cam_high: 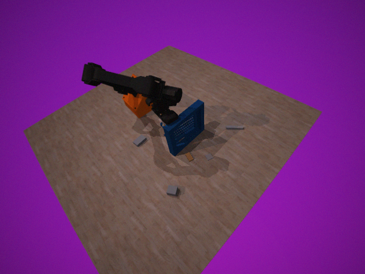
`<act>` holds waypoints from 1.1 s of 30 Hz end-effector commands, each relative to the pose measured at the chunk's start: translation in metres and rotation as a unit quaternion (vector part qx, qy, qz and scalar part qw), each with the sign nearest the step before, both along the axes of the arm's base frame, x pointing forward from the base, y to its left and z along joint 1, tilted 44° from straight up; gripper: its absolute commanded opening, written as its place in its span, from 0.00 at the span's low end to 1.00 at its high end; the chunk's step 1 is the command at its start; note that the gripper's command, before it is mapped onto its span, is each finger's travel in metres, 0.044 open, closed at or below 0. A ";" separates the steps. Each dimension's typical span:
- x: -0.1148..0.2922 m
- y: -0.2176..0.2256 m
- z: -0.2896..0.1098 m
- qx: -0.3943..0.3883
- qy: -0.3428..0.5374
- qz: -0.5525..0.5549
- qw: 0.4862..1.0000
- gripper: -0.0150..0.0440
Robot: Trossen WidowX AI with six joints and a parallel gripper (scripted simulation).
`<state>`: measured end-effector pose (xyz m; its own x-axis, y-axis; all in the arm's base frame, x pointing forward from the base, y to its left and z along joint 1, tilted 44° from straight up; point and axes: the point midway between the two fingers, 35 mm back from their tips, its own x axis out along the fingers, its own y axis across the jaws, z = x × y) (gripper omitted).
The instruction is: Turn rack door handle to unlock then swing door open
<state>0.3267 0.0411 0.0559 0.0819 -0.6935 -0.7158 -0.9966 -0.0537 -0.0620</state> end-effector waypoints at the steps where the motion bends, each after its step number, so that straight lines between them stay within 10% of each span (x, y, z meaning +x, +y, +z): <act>1: -0.003 0.001 -0.002 0.008 -0.030 -0.029 0.999 0.29; 33: -0.058 0.021 -0.028 0.028 -0.197 -0.205 0.958 0.29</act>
